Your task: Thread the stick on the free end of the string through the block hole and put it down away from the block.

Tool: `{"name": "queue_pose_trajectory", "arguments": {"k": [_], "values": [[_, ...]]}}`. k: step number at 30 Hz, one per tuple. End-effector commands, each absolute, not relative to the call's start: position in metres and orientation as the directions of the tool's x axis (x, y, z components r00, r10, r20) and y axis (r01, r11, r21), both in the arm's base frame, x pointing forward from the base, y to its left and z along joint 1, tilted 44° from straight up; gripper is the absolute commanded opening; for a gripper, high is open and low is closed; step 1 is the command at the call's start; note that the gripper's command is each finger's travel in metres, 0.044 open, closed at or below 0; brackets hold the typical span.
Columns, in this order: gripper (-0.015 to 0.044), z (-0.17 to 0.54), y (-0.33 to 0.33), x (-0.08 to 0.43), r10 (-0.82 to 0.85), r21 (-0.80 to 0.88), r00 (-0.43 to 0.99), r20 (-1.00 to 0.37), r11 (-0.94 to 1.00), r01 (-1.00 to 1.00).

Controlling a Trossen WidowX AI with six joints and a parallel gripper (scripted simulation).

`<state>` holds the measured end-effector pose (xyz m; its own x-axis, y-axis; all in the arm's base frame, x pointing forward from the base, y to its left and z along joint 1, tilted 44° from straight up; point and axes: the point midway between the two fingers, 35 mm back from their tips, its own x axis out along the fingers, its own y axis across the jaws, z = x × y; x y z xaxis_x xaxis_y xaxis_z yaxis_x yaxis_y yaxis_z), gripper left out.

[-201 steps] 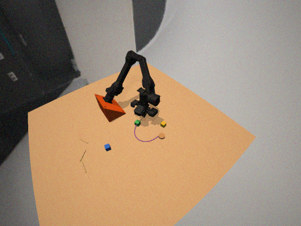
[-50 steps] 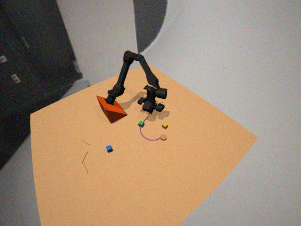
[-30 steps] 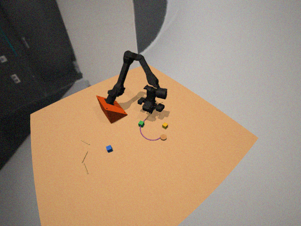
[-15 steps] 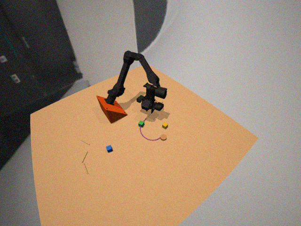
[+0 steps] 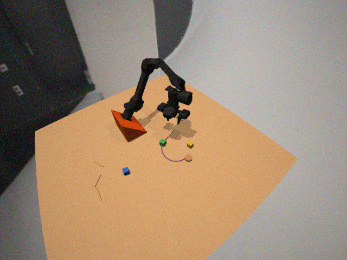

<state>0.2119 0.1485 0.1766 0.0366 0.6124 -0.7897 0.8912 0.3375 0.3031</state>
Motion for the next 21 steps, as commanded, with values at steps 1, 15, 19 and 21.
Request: {"name": "queue_pose_trajectory", "arguments": {"k": [1, 15, 19, 21], "values": [[0.042, 0.183, 0.142, 0.213, 0.611, 0.302, 0.037, -0.791, 0.337, 0.892], [0.044, 0.195, 0.13, 0.213, 0.609, 0.306, 0.043, -0.792, 0.334, 0.892], [0.044, 0.195, 0.13, 0.213, 0.609, 0.306, 0.043, -0.792, 0.334, 0.892], [0.044, 0.195, 0.13, 0.213, 0.609, 0.306, 0.043, -0.792, 0.334, 0.892]]}}
